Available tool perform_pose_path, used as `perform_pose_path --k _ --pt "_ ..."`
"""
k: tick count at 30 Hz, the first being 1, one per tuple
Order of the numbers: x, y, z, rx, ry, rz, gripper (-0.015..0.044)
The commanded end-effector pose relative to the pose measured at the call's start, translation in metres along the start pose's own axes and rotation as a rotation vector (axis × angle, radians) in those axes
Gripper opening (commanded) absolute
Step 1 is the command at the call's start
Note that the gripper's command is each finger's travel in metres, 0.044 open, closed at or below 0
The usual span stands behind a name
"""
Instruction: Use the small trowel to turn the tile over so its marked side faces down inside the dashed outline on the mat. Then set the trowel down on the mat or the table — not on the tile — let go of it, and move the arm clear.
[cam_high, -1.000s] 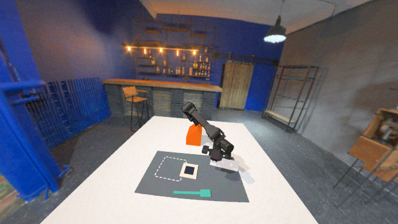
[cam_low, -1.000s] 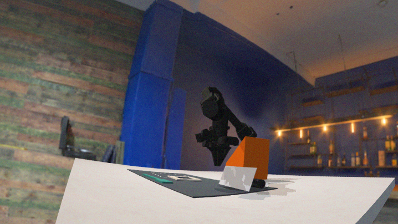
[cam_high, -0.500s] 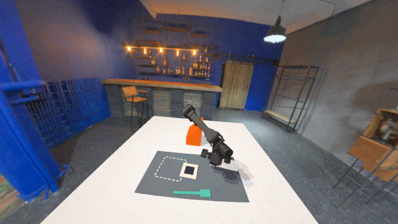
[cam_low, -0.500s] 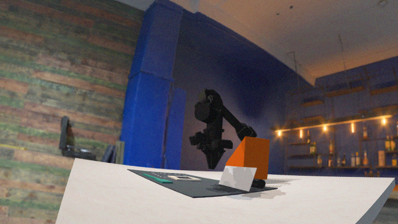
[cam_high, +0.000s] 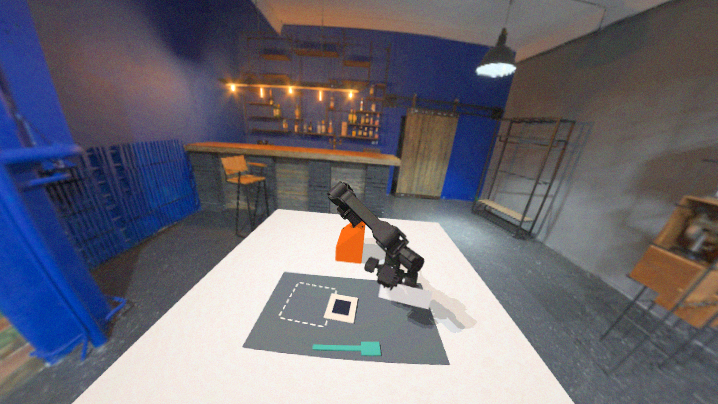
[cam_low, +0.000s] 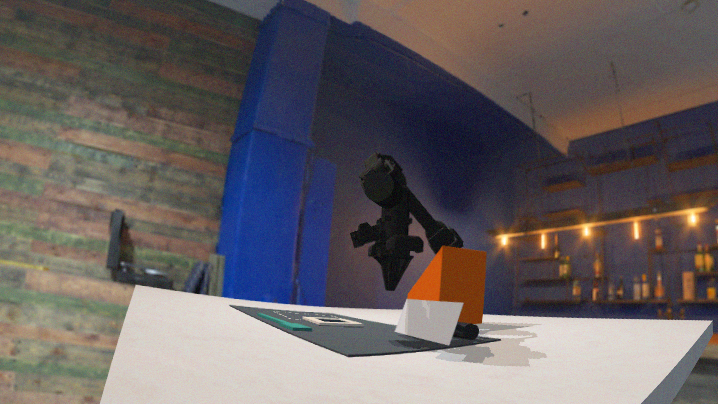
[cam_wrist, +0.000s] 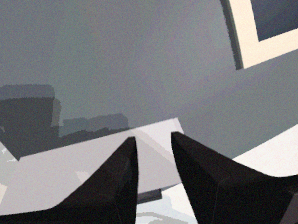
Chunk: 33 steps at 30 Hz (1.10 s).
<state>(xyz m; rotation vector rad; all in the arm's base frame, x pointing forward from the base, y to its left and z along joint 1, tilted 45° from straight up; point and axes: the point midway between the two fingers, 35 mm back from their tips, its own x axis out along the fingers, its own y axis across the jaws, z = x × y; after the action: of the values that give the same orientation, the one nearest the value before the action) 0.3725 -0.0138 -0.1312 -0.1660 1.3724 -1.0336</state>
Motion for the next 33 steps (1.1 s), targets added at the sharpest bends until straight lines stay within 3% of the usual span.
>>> perform_pose_path --k 1,33 --pt "0.0 0.0 -0.011 0.099 0.006 0.002 0.01" --pt "0.006 -0.021 -0.102 1.189 0.01 -0.004 0.01"
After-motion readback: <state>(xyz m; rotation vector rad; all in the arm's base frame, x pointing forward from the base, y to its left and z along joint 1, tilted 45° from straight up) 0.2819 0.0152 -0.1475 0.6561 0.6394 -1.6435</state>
